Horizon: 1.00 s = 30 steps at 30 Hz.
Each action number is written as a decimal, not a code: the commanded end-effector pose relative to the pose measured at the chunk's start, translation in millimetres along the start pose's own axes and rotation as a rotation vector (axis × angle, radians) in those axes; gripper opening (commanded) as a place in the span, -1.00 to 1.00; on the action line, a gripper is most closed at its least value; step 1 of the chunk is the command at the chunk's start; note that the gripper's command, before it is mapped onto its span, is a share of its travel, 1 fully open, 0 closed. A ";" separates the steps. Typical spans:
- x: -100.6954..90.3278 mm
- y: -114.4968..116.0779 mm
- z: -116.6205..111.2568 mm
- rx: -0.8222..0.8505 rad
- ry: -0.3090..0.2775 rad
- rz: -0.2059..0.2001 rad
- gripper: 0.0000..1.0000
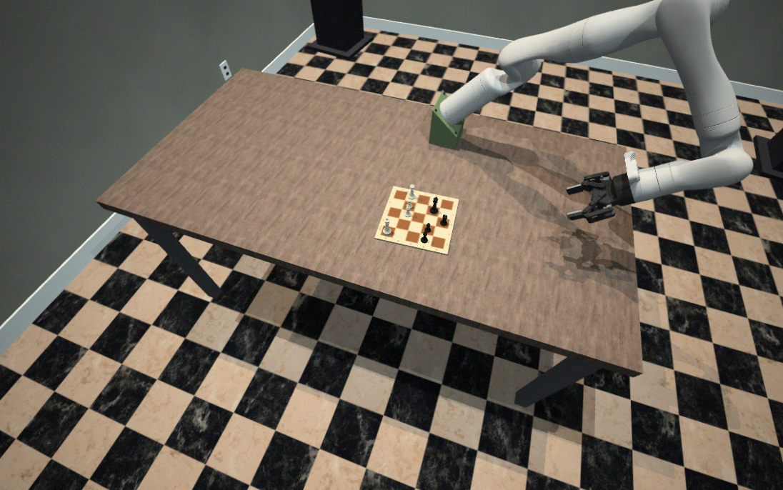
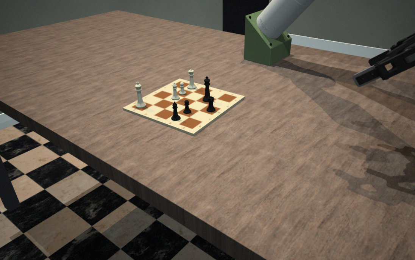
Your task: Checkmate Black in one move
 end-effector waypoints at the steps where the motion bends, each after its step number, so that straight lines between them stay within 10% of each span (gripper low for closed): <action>1: -6.3 2.7 8.4 -0.017 0.006 -0.019 1.00; 30: -4.9 2.1 6.3 -0.014 0.007 -0.016 1.00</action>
Point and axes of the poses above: the point where the finger pads meet when closed, its own x axis out along the fingers, its own y axis across the jaws, z = x × y, the point moved 2 cm from there along -x, back along the fingers, and after that the axes turned 10 degrees about -x, right-handed, at the moved point
